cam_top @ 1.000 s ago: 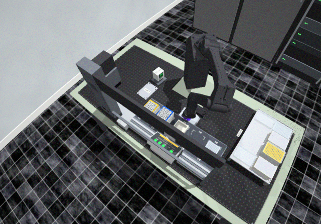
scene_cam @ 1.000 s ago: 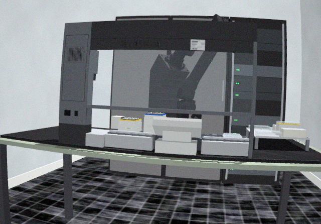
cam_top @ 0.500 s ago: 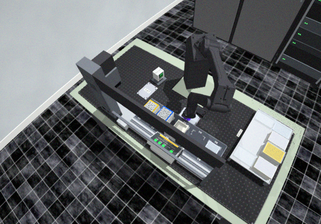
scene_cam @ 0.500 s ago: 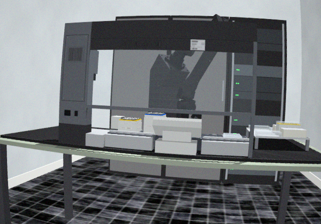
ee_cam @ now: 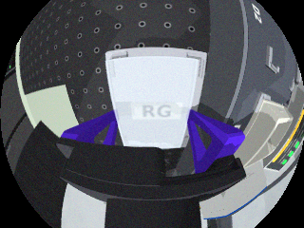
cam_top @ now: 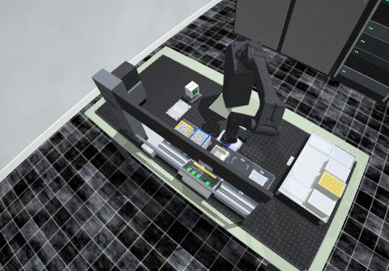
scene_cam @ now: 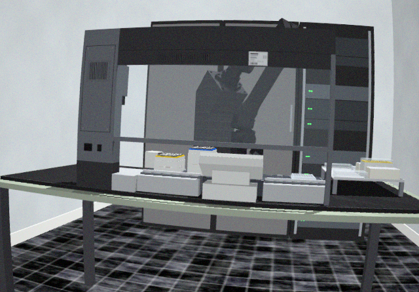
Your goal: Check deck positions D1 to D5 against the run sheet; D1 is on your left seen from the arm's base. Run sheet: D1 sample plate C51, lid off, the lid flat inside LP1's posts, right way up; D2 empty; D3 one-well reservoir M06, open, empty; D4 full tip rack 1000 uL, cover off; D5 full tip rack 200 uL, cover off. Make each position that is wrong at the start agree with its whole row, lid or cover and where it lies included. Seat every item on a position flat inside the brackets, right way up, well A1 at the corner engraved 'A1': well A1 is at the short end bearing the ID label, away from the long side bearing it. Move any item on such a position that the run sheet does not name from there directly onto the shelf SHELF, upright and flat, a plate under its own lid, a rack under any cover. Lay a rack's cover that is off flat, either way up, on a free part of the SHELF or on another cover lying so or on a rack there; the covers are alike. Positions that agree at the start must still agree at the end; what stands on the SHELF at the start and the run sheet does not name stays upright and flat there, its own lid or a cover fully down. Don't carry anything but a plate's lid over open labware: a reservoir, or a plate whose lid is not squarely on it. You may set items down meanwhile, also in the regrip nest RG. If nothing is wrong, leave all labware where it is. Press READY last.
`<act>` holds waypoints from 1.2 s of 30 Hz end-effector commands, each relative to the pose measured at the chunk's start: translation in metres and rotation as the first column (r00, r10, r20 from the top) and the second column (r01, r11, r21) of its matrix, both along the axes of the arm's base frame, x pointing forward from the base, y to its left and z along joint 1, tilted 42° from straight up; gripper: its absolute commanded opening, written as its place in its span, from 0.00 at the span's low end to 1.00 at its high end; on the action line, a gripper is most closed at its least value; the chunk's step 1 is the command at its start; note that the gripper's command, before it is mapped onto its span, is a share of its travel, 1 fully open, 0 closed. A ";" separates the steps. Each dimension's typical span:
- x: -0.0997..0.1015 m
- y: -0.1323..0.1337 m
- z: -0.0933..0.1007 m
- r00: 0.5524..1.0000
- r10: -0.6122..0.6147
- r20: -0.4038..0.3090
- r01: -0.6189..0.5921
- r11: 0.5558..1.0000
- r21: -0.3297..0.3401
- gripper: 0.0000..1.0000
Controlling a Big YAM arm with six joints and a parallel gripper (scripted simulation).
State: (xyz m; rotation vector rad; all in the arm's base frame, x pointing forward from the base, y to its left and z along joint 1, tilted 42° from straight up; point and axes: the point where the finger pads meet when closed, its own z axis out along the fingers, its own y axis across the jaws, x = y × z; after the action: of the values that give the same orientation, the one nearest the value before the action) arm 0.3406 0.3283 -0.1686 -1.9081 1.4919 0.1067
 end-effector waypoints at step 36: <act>-0.026 -0.044 0.046 1.000 -0.004 -0.007 0.004 1.000 -0.009 0.00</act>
State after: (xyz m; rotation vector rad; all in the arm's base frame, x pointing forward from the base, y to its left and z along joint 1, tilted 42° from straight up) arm 0.3277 0.3015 -0.1255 -1.8941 1.4887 0.1027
